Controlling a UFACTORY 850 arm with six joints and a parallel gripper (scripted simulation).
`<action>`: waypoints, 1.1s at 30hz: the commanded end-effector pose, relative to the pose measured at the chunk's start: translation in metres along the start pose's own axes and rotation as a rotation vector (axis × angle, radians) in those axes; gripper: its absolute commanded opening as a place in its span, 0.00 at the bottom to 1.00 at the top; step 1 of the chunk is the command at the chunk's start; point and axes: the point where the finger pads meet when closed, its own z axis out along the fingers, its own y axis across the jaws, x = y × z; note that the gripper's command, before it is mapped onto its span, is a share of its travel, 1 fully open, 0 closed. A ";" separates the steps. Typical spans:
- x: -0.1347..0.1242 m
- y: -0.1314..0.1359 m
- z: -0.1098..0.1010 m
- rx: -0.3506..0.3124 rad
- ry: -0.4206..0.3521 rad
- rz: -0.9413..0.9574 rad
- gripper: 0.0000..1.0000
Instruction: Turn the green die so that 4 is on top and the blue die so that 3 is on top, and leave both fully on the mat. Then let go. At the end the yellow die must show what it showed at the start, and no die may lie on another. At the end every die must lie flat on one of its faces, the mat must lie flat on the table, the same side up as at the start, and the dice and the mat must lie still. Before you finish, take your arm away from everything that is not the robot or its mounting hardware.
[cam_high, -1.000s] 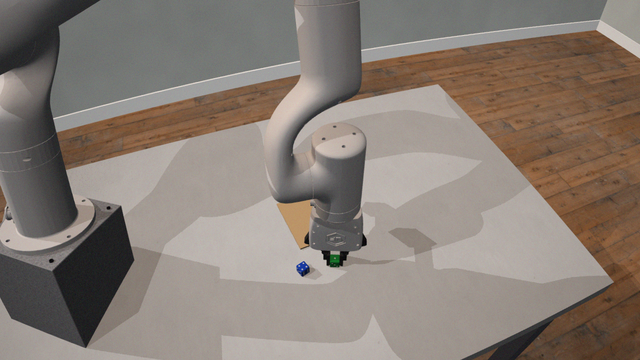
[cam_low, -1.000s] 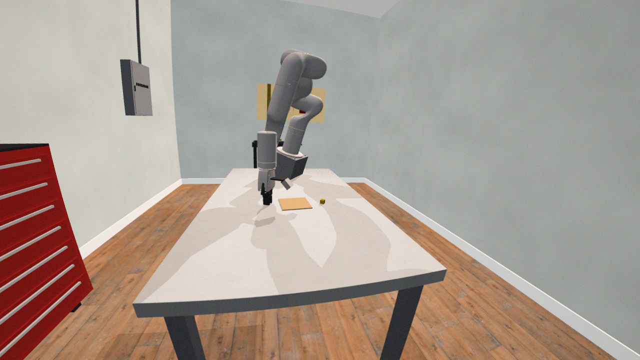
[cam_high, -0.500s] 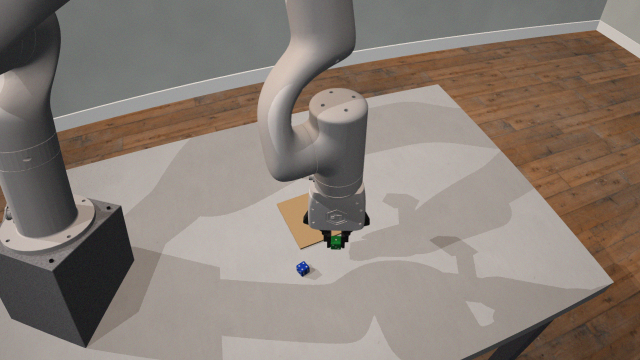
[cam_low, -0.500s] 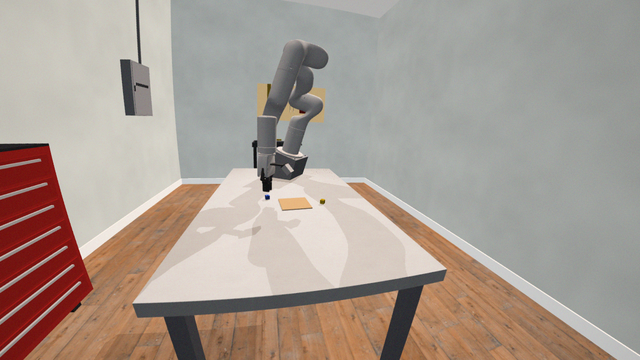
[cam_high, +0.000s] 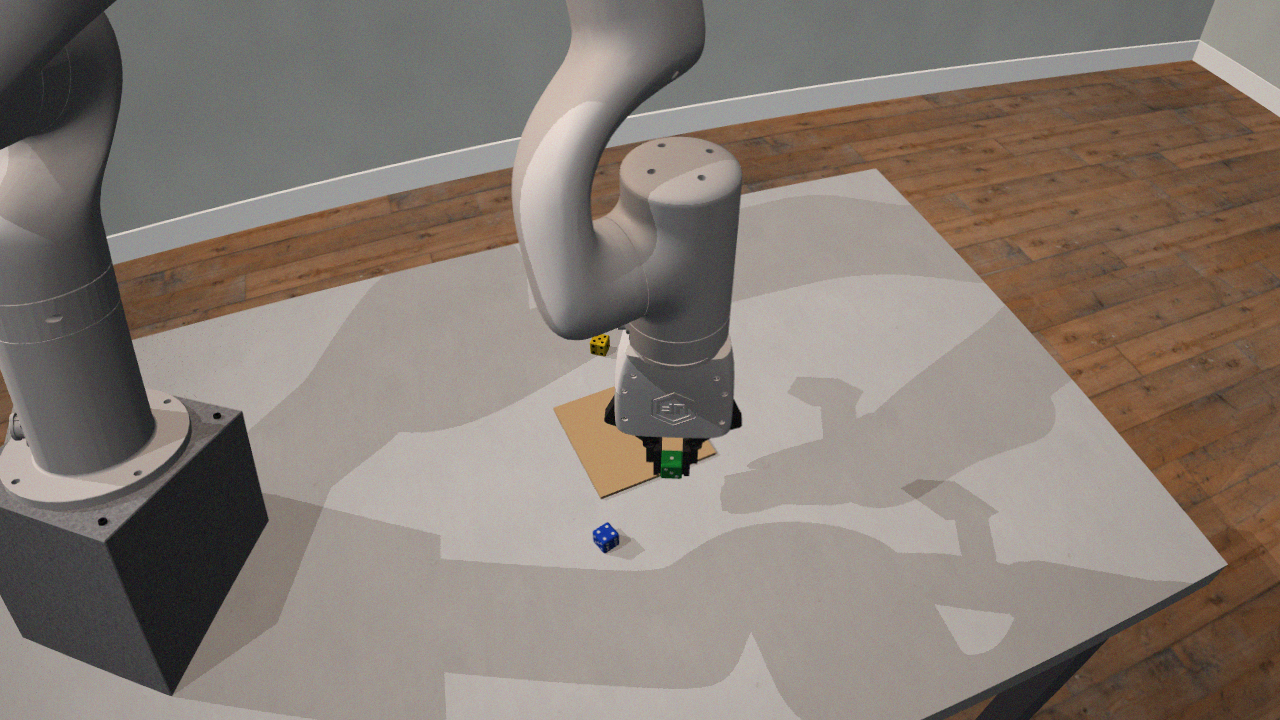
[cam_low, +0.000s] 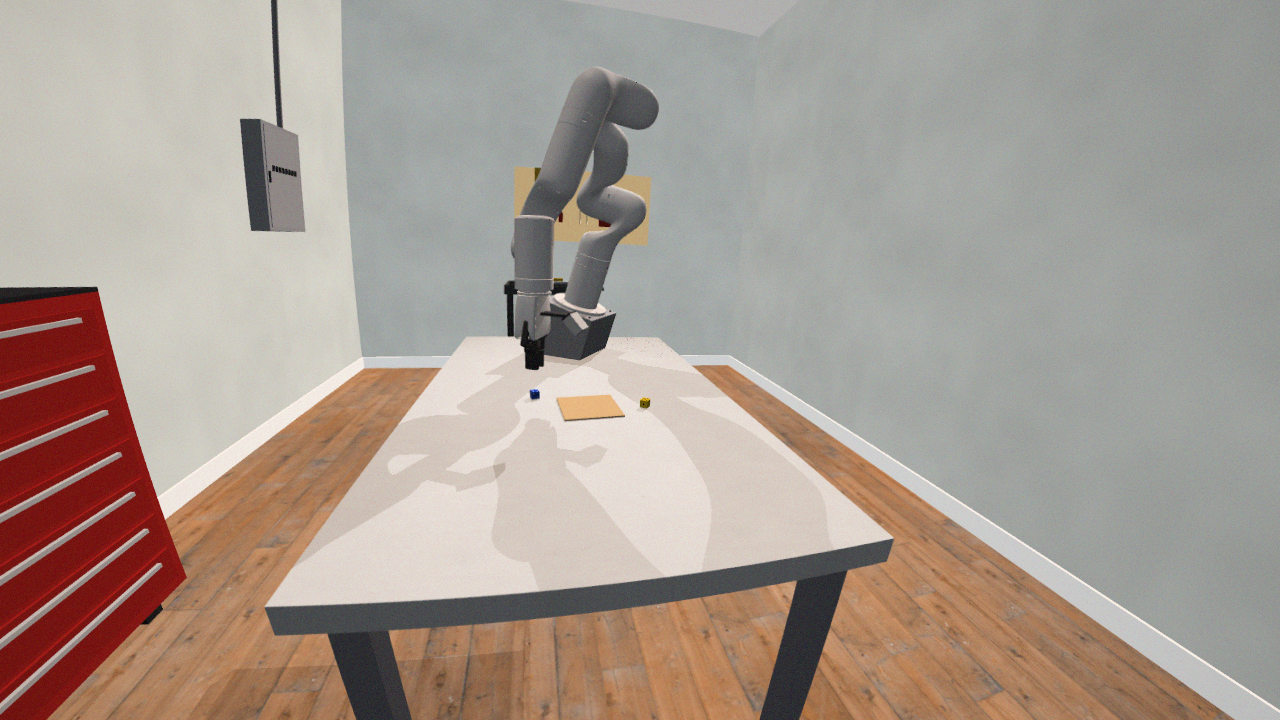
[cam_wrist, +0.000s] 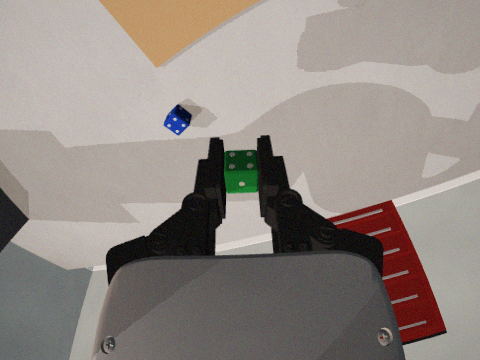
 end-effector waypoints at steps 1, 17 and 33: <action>0.001 0.001 0.000 -0.001 0.000 -0.009 0.15; 0.005 0.000 0.008 0.009 0.109 -0.114 0.15; -0.002 0.001 0.007 0.030 0.600 -0.111 0.15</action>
